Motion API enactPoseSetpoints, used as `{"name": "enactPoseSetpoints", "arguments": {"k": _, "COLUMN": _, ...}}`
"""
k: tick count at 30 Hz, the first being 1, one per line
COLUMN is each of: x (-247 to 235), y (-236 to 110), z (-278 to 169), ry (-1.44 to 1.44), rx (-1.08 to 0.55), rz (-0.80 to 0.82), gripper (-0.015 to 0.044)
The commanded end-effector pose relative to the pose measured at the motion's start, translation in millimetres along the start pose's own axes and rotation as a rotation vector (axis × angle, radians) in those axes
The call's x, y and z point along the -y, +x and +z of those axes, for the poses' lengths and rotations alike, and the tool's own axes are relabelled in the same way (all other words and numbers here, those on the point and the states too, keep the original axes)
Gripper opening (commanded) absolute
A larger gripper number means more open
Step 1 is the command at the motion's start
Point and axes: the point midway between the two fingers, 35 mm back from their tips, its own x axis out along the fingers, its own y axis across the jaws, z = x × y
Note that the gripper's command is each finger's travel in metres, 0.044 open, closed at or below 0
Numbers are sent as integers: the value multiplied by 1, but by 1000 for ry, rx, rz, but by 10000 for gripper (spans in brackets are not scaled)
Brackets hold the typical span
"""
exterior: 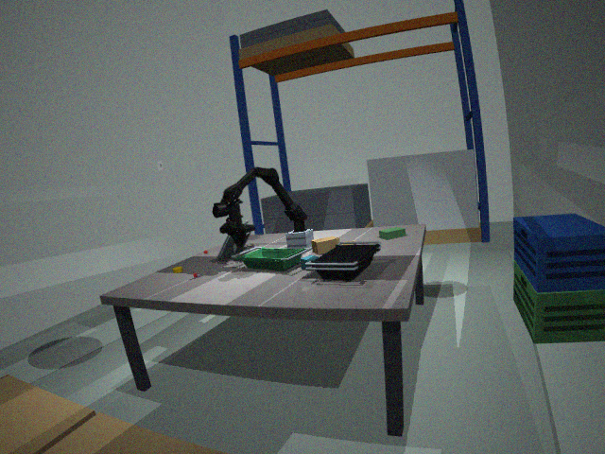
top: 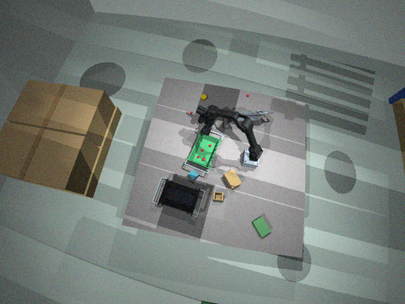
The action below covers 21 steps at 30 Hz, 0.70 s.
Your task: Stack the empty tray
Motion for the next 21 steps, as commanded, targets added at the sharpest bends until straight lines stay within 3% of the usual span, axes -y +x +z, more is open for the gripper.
{"name": "enactPoseSetpoints", "arguments": {"k": 1, "x": 0, "y": -1, "z": -1, "ry": -22, "rx": -6, "rz": -4, "gripper": 84}}
{"name": "enactPoseSetpoints", "arguments": {"k": 13, "x": 0, "y": 55, "z": -2, "ry": -22, "rx": -6, "rz": -4, "gripper": 84}}
{"name": "enactPoseSetpoints", "arguments": {"k": 21, "x": -2, "y": 54, "z": -2, "ry": -22, "rx": -6, "rz": -4, "gripper": 84}}
